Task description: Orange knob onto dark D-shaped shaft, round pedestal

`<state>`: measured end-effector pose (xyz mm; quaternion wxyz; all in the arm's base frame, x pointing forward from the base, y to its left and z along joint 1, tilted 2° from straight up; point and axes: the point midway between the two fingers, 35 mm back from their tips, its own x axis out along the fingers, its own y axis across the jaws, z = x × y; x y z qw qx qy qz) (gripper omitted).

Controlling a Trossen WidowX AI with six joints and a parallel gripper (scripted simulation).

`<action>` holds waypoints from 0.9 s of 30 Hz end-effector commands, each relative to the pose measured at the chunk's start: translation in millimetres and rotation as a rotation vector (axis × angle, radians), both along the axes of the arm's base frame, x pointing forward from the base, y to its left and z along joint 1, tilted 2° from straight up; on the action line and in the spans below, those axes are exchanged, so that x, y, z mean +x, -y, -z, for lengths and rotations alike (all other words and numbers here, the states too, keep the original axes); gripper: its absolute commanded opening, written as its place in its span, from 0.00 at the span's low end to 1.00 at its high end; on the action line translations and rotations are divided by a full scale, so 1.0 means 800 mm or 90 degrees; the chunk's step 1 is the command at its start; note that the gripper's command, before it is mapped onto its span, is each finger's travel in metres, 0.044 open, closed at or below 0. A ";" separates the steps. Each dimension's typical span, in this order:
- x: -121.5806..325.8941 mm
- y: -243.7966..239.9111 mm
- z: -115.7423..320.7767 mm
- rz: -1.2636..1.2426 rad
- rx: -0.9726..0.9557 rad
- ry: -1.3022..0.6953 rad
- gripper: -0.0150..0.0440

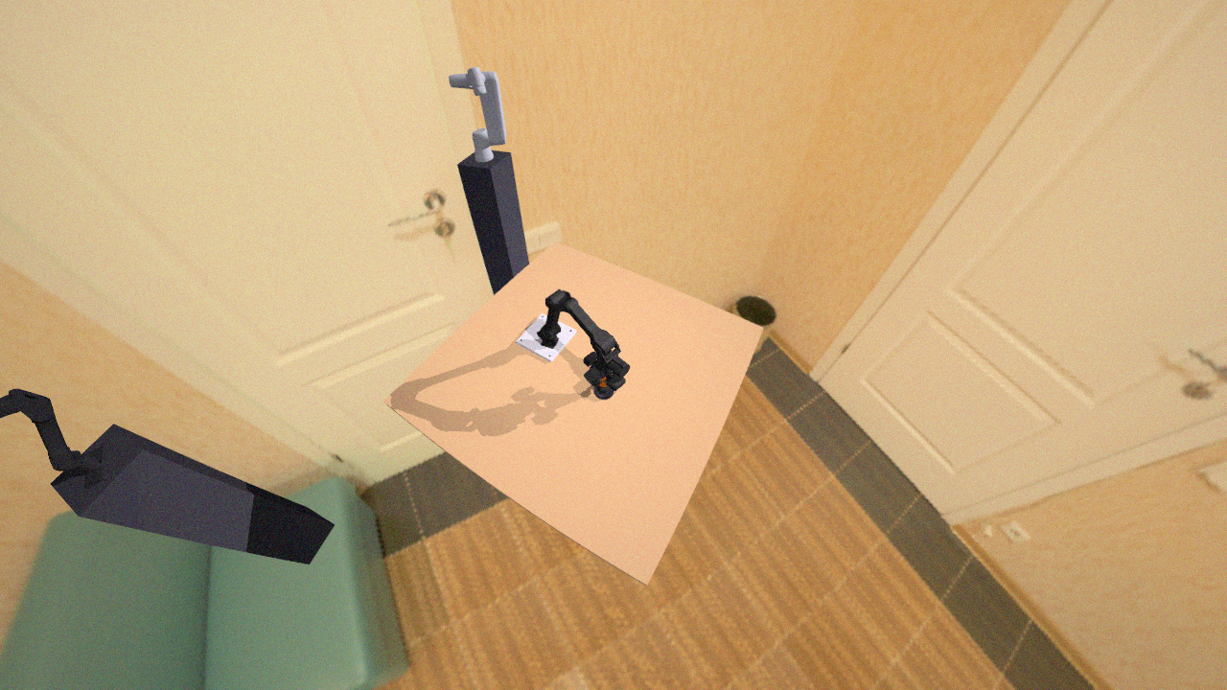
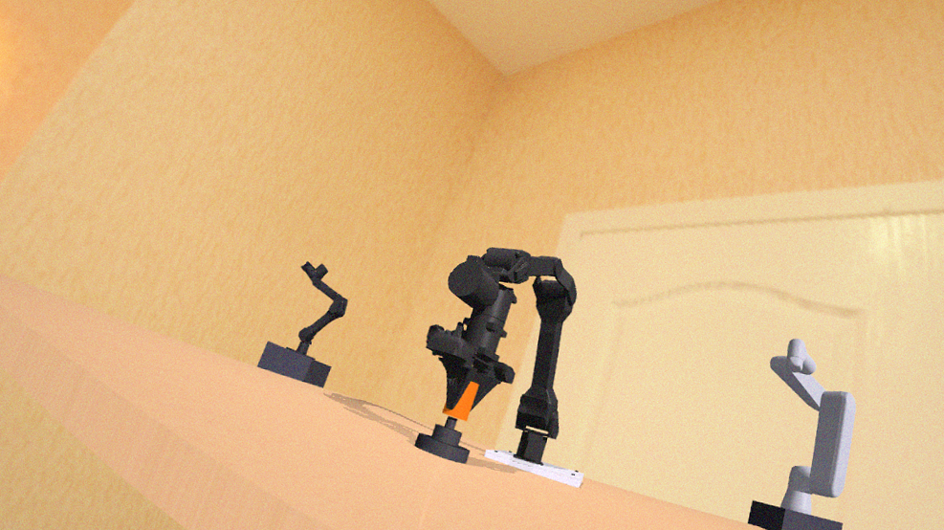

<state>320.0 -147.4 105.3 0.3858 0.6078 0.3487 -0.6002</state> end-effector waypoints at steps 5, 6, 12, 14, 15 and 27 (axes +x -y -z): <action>0.001 0.000 -0.005 0.100 0.002 0.007 0.25; 0.002 0.001 -0.004 0.100 0.002 0.007 0.25; 0.005 0.002 -0.003 0.100 0.002 0.007 0.25; 0.006 0.002 -0.004 0.100 0.002 0.007 0.25; 0.006 0.002 -0.004 0.100 0.002 0.007 0.25; 0.004 0.002 0.002 0.100 0.002 0.007 0.25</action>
